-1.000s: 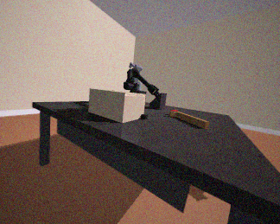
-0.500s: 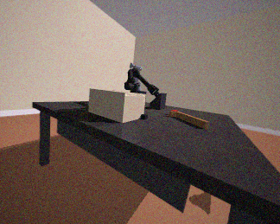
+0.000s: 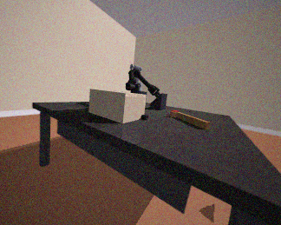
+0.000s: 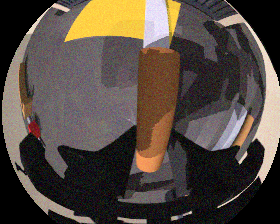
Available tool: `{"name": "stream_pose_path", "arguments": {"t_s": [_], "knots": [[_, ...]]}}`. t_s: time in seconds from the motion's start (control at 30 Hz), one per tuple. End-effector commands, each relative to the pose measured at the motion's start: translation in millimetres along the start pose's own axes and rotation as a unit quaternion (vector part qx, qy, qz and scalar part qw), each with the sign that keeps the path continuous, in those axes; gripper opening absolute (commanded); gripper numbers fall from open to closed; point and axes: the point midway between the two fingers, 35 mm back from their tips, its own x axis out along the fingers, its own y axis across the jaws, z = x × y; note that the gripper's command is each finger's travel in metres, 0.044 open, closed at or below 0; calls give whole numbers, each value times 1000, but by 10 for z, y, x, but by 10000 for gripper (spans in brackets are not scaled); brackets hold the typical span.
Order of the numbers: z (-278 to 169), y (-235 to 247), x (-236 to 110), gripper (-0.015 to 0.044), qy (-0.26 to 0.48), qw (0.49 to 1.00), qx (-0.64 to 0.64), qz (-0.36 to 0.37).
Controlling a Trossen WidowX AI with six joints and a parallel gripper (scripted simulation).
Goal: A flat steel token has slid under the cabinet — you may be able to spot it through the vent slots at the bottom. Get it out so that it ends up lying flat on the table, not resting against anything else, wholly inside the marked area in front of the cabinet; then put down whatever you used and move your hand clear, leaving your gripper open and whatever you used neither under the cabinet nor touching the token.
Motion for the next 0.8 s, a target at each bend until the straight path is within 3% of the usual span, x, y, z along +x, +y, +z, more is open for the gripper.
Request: {"name": "stream_pose_path", "arguments": {"t_s": [0.0, 0.77], "knots": [[-76, -2, 9, 0, 2, 1000, -2, 1], [-331, -7, 10, 0, 3, 1000, -2, 1]]}}
